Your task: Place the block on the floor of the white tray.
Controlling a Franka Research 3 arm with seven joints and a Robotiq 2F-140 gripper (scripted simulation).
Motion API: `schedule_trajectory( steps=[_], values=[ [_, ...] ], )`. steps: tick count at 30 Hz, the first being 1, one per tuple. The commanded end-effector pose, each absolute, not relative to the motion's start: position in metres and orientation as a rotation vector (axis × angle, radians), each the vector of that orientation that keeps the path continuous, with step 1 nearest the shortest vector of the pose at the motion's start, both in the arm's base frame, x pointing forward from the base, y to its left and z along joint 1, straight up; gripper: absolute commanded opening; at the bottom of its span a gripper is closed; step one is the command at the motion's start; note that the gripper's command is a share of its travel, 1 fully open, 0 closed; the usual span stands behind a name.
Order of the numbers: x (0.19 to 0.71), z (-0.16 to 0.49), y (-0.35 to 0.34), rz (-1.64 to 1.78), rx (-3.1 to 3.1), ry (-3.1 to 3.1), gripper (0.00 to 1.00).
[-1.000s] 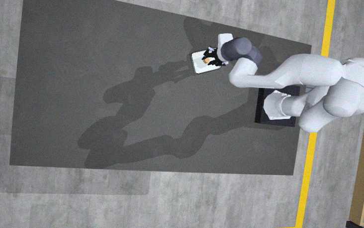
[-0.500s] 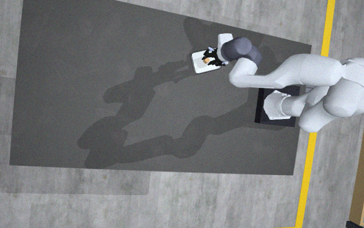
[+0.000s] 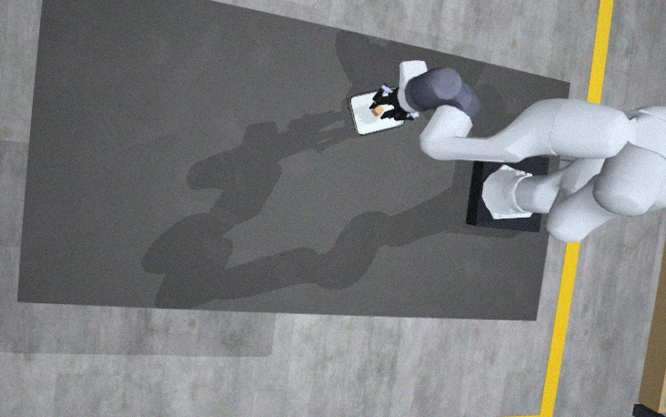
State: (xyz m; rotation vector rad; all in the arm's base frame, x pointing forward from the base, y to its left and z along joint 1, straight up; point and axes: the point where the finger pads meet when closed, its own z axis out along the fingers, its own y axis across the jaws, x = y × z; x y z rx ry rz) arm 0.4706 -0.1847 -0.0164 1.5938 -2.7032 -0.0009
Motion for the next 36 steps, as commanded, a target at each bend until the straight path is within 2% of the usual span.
schedule_trajectory(
  steps=[1, 20, 36],
  values=[
    [0.470, -0.010, -0.185, -0.004, 1.596, -2.700, 0.34],
    [0.470, 0.036, -0.185, -0.004, 1.596, -2.700, 0.34],
    [0.470, 0.040, -0.185, -0.004, 1.596, -2.700, 0.34]
  ],
)
